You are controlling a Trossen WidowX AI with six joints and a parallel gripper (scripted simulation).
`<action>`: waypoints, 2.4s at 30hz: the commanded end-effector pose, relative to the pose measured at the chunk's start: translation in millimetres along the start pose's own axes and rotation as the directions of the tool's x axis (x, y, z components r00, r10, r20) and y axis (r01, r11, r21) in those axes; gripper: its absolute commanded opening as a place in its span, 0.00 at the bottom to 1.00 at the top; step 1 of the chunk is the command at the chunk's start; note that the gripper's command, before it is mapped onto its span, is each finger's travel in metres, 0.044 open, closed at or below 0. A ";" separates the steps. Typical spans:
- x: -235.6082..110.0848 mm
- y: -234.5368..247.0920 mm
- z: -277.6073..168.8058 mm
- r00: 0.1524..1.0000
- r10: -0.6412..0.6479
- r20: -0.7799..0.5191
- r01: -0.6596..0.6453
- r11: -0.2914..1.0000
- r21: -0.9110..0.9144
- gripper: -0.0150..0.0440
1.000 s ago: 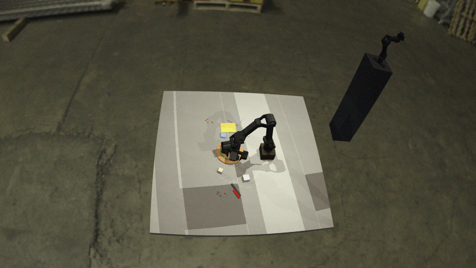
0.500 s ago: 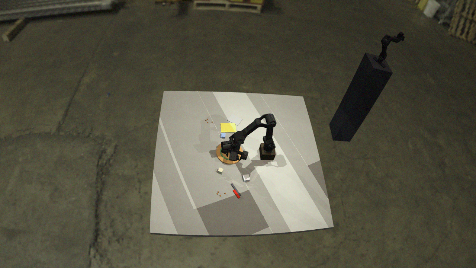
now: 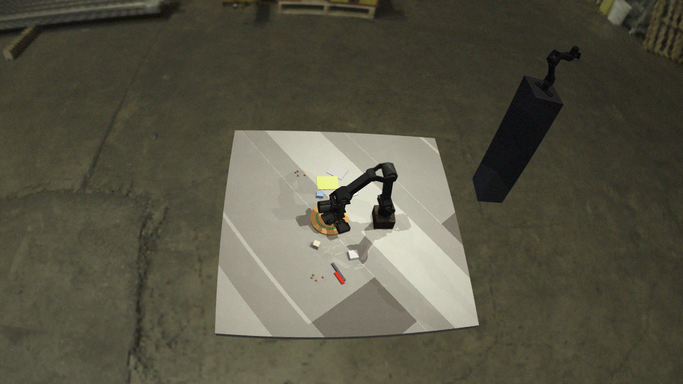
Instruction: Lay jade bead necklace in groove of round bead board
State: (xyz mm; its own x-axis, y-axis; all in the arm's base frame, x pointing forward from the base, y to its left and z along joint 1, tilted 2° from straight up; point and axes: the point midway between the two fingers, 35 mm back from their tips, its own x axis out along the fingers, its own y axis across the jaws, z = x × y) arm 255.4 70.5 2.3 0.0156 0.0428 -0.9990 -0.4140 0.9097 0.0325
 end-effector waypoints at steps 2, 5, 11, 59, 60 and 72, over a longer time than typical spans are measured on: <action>-14.0 -5.2 2.4 1.000 -0.001 0.010 -0.007 0.662 0.750 0.46; -17.8 -6.6 2.0 1.000 -0.001 0.010 -0.008 0.444 0.896 0.46; -22.6 -8.2 1.5 1.000 -0.001 0.010 -0.010 0.092 0.996 0.46; 11.6 -9.1 2.1 1.000 -0.002 0.011 -0.011 -0.114 0.993 0.46; 13.2 -9.0 1.8 1.000 -0.002 0.011 -0.011 -0.114 0.993 0.46; 13.6 -9.6 3.2 1.000 -0.004 0.014 -0.014 -0.111 0.994 0.32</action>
State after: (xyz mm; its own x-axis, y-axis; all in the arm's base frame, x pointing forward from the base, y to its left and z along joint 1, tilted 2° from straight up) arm 262.4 63.6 -11.8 0.0293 0.0451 -0.9986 0.9502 0.3089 0.0418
